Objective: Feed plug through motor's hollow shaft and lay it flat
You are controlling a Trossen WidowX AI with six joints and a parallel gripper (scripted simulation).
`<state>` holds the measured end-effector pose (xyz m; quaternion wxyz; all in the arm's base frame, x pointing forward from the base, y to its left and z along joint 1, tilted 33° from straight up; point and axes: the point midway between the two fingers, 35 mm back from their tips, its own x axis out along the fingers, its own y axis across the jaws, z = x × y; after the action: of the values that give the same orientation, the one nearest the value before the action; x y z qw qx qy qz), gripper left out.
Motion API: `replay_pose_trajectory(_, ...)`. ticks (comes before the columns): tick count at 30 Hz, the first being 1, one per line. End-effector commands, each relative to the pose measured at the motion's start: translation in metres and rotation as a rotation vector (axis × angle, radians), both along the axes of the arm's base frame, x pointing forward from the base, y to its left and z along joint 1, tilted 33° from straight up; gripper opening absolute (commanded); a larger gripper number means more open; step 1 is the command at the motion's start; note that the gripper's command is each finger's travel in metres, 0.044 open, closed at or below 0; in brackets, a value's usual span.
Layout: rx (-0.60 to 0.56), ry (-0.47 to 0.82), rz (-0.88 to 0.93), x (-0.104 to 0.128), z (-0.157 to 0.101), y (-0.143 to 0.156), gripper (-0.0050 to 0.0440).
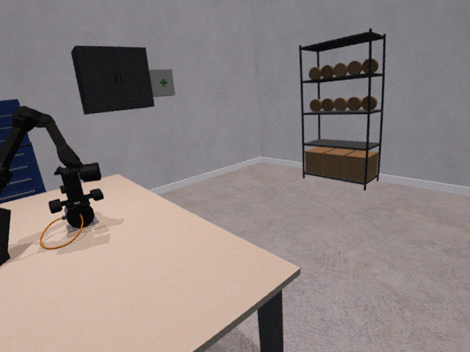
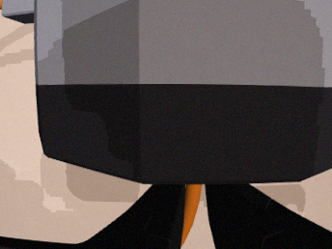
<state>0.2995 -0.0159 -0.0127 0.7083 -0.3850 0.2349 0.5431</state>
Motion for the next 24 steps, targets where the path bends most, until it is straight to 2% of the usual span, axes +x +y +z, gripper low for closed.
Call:
replay_pose_trajectory(1, 0.009, -0.005, 0.007, 0.0004, 0.0024, 0.0052, 0.0)
replay_pose_trajectory(12, 0.009, -0.005, 0.007, 0.0004, 0.0024, 0.0052, 0.0)
replay_pose_trajectory(16, -0.002, -0.003, 0.003, -0.0002, 0.0011, 0.0016, 0.0096)
replay_pose_trajectory(24, -0.001, -0.003, 0.003, -0.0004, 0.0011, -0.0005, 0.01)
